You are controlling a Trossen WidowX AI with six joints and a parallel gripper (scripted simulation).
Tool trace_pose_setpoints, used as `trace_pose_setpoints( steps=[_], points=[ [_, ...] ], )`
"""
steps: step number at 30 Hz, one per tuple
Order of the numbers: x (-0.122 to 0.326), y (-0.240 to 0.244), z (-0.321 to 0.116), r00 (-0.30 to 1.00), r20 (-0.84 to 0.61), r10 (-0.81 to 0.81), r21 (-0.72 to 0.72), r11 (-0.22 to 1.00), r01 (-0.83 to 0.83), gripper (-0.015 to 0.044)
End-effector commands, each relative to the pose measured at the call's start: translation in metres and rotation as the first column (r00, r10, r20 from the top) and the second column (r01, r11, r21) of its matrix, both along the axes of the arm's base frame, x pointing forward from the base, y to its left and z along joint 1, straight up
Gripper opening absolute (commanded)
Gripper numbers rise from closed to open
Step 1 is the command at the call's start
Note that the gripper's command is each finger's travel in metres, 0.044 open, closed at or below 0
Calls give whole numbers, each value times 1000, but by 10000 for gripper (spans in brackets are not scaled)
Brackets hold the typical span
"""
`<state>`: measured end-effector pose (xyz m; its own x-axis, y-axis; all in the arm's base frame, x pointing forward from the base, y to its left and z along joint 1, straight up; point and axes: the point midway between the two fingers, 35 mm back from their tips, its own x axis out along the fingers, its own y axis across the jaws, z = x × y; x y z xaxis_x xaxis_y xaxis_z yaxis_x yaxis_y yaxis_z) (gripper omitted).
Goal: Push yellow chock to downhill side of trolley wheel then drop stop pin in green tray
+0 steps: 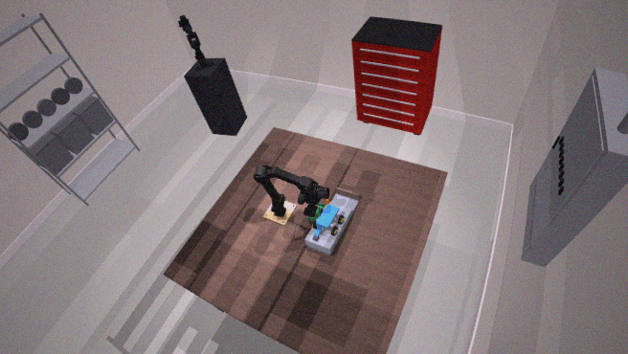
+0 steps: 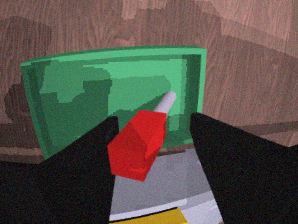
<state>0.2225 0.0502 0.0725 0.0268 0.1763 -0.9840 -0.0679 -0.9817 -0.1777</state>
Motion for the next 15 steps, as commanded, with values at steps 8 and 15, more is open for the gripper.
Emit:
trace_pose_setpoints(
  steps=[8, 15],
  points=[
    [0, -7, -4, 1000, 0, 0, 4, 1000, 0, 190],
    [-1, -11, -6, 1000, 0, 0, 4, 1000, 0, 190]
  ],
)
